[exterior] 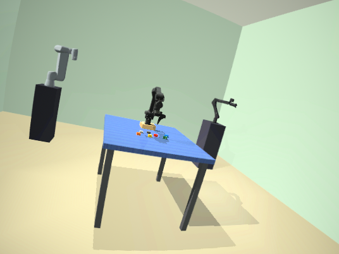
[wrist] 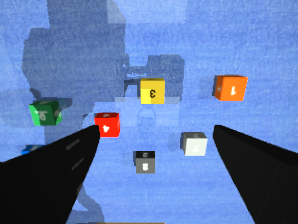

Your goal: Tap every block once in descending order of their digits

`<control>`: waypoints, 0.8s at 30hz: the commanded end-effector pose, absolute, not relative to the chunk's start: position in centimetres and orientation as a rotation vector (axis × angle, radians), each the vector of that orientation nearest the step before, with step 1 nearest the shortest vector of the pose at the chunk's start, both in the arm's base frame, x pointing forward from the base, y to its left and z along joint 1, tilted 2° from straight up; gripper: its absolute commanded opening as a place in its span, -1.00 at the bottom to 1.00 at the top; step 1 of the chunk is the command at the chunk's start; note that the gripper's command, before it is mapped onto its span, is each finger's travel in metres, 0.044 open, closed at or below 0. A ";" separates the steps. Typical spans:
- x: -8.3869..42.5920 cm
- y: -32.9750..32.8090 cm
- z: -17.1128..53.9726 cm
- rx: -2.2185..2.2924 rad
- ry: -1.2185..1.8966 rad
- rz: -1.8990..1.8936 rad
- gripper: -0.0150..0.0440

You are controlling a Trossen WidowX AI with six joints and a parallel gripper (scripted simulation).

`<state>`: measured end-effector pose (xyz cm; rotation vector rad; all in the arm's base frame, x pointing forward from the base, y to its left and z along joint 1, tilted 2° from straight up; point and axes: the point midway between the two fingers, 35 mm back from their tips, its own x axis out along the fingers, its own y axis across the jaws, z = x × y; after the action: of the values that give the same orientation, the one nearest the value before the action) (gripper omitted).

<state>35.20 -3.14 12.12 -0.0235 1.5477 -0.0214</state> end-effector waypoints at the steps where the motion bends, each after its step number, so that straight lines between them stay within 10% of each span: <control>1: 35.4 -4.3 12.2 -0.028 1.550 -0.020 0.86; 7: 35.7 -13.5 12.5 -0.034 1.550 -0.026 0.86; 24: 35.7 -13.8 12.5 -0.034 1.550 -0.026 0.86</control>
<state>35.70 -13.71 12.55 -0.0303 1.5470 -0.0300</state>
